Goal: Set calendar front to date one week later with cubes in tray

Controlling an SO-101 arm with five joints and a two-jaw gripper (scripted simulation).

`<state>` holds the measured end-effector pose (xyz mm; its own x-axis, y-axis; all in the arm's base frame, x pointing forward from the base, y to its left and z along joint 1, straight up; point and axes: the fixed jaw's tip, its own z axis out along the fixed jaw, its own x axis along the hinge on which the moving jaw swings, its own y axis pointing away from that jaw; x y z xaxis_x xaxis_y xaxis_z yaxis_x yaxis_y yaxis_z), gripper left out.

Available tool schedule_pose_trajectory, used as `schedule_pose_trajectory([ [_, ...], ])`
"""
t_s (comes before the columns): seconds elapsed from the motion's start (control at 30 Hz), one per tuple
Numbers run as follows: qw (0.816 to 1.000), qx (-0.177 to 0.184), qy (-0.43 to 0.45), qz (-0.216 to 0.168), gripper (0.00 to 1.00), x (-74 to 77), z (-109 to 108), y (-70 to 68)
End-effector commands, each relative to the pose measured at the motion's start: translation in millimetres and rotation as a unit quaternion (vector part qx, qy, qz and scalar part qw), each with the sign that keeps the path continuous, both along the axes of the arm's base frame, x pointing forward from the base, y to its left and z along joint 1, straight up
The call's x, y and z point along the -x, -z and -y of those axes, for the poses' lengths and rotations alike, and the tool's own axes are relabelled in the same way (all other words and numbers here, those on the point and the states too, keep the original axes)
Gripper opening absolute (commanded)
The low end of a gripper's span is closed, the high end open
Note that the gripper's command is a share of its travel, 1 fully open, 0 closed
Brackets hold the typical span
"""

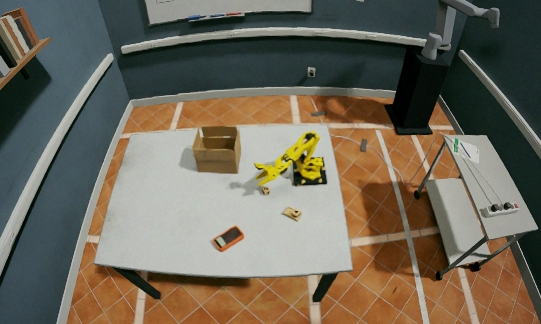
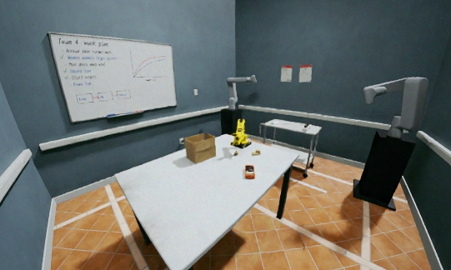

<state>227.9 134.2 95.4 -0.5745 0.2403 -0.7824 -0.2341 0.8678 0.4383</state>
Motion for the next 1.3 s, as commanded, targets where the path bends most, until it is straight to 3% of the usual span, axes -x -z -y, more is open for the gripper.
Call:
schedule_pose_trajectory([
  [0.0,0.995,0.075,-0.039,-0.059,0.35,6.7,0.4,-11.3],
  [0.53,0.987,0.115,-0.051,-0.1,0.35,10.4,2.8,1.6],
  [1.1,0.965,0.177,-0.069,-0.182,0.35,19.6,8.0,22.1],
  [1.27,0.948,0.209,-0.081,-0.226,0.35,24.0,10.1,31.2],
])
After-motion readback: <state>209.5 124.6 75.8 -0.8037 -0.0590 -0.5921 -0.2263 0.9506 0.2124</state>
